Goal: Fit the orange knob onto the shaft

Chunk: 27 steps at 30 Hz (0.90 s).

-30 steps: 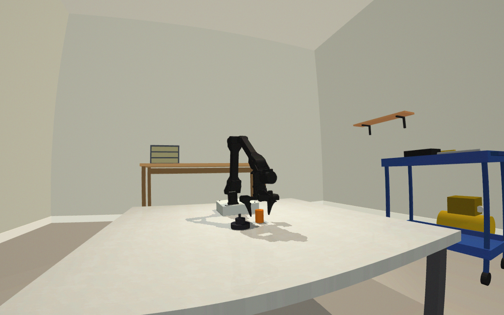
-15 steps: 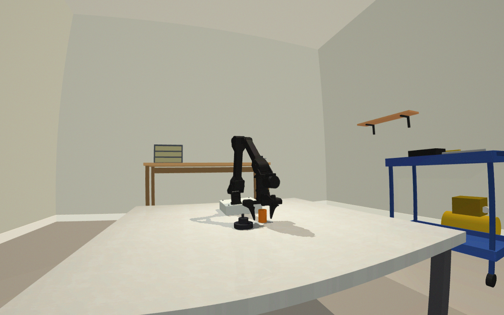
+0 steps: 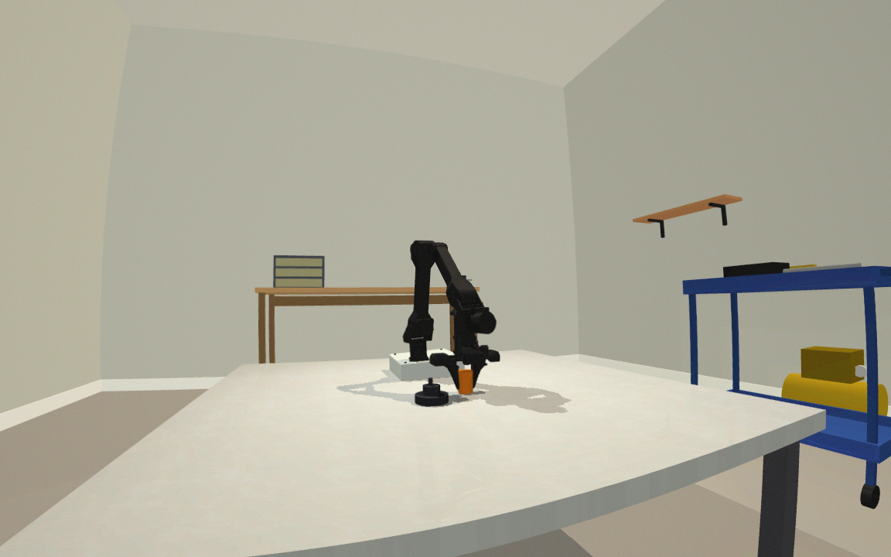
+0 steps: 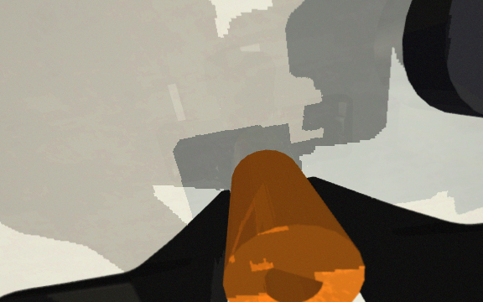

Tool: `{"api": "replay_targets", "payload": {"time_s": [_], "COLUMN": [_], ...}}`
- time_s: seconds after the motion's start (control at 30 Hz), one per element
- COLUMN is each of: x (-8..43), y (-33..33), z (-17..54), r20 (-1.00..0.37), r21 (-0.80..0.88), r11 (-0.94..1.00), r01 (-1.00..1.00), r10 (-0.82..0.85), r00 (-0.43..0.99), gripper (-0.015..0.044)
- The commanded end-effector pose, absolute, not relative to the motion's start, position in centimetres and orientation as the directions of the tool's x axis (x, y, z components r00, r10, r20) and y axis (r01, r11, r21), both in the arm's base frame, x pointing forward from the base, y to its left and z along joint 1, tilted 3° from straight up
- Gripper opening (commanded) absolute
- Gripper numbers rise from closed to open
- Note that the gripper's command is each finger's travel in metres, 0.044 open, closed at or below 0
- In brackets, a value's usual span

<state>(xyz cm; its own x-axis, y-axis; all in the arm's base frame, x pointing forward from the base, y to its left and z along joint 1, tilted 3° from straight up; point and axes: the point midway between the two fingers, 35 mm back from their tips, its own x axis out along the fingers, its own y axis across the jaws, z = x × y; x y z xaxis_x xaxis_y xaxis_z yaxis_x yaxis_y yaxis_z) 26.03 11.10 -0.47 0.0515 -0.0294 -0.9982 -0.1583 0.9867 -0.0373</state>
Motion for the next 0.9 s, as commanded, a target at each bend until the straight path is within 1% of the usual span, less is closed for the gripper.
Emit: {"api": "replay_targets", "payload": {"time_s": [0.0, 0.07, 0.1, 0.4, 0.7, 0.87], "x": [26.1, 26.3, 26.4, 26.5, 25.5, 25.3], "y": [11.2, 11.4, 11.6, 12.5, 12.9, 12.9], "z": [-0.2, 0.9, 1.4, 6.9, 12.5, 13.5], "r20": [-0.998, -0.998, -0.998, -0.998, -0.998, -0.998], "r21": [-0.039, -0.039, -0.039, -0.038, -0.037, -0.037], "r11": [0.986, 0.986, 0.986, 0.986, 0.986, 0.986], "r01": [-0.163, -0.163, -0.163, -0.163, -0.163, -0.163], "r10": [-0.031, -0.031, -0.030, -0.030, -0.029, -0.029], "r00": [0.052, 0.052, 0.052, 0.052, 0.052, 0.052], "gripper": [0.0059, 0.0006, 0.0000, 0.0000, 0.0000, 0.0000]}}
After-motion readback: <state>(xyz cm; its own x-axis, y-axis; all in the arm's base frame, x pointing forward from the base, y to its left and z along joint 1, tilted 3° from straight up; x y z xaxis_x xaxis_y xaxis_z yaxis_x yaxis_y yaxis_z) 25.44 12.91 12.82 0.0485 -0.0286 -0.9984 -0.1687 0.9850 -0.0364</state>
